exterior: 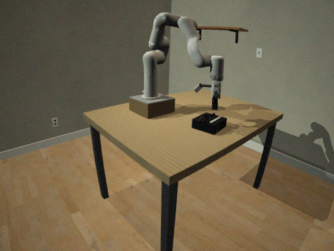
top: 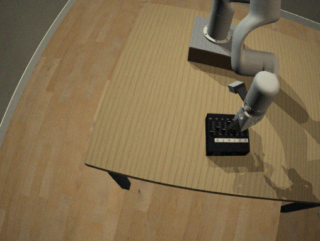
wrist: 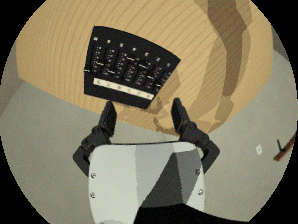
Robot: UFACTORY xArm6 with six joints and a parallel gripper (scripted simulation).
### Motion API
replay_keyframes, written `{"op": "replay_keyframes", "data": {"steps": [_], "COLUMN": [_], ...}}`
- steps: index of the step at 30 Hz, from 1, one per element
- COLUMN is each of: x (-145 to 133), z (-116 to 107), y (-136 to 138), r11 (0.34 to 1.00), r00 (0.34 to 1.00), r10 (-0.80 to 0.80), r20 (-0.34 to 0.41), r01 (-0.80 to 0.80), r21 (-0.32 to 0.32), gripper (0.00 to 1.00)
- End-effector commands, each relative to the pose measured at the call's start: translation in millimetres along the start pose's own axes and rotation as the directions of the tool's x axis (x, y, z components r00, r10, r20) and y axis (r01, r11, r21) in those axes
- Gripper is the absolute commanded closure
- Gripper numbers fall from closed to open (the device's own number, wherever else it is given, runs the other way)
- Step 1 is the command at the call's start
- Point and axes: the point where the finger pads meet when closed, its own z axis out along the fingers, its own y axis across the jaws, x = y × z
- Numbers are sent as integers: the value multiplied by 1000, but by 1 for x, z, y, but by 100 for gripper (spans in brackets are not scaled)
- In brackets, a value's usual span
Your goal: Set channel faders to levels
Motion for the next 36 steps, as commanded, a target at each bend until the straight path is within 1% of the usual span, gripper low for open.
{"op": "replay_keyframes", "data": {"steps": [1,2,6,7,8,36], "x": [-6,-6,-7,-7,-7,-7], "z": [9,10,12,12,12,12], "y": [3,3,4,4,4,4], "r11": [982,949,887,886,886,886], "r00": [983,949,889,887,887,887], "r10": [184,314,459,461,461,461], "r20": [0,5,10,10,10,10], "r01": [-184,-314,-458,-461,-461,-461], "r21": [34,40,56,57,57,57], "gripper": [0,0,0,0,100,100]}}
